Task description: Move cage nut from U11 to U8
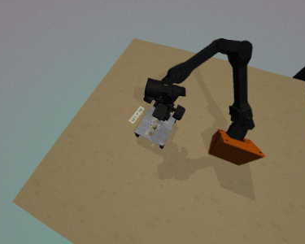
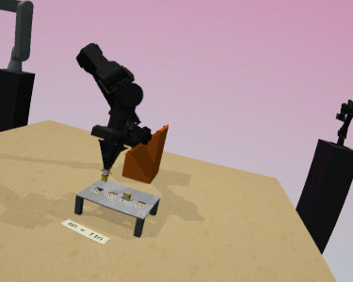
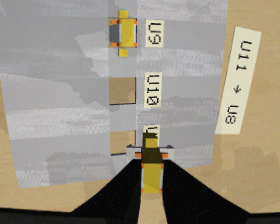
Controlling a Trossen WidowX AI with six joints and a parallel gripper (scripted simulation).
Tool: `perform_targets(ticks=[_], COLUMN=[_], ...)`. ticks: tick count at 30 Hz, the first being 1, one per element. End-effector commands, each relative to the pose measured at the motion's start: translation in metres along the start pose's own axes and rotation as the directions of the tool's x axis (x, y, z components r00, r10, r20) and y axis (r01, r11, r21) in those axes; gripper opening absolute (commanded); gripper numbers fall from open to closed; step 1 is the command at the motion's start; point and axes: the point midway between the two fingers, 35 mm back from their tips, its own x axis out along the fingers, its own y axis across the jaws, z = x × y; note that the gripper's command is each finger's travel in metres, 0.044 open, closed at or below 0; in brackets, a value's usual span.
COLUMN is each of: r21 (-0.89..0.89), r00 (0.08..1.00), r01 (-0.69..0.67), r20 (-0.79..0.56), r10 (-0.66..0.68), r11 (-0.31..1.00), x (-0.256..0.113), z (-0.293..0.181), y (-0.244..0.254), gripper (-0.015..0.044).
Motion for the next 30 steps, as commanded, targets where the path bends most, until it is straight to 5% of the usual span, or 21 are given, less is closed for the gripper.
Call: perform_targets(ticks=[1, 16, 30], r21=[-0.010, -0.005, -0.006], r00=[1.000, 1.000, 0.999], r01=[-0.003, 0.004, -0.032], r20=[0.004, 0.003, 0.002], r10=[0.003, -0.004, 0.032], r11=[1.000, 1.000, 0.999], x=[0.000, -0.004, 0.001], z=[0.023, 0.104, 0.107], y=[0.001, 0.009, 0.009], gripper=[0.0028, 0.0028, 0.0026])
